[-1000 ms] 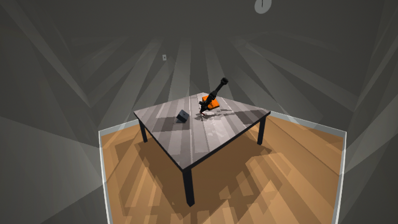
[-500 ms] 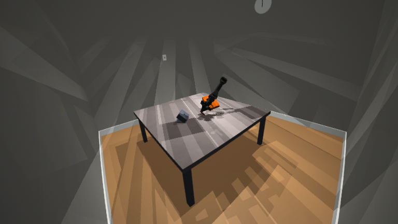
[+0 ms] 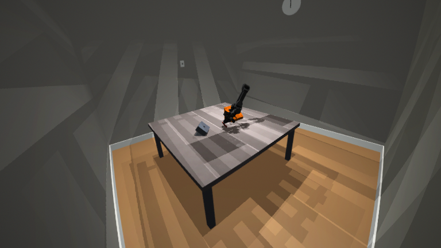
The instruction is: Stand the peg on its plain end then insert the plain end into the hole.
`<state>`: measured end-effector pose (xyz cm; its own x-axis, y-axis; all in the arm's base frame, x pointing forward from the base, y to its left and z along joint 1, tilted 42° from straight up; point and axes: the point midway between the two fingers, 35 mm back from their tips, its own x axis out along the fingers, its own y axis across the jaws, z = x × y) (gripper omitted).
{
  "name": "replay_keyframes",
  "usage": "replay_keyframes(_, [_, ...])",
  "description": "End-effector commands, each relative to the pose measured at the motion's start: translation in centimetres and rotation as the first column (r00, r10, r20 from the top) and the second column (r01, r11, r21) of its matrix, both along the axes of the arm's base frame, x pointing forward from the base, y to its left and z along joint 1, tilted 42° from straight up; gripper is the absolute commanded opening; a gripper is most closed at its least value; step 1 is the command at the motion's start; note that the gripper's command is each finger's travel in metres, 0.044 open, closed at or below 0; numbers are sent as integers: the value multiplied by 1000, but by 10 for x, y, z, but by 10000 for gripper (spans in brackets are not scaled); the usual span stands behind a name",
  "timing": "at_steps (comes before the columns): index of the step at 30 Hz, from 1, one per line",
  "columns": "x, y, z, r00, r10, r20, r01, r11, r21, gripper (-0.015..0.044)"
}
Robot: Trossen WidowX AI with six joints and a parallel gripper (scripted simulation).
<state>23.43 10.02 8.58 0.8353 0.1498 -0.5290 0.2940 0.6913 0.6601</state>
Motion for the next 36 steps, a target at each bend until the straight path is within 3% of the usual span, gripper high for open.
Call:
replay_keyframes(1, [-3,0,1,999,-29,28,29,1000,-2,50])
replay_keyframes(36, [-26,7,1,946,-216,239,238,969,-64,50])
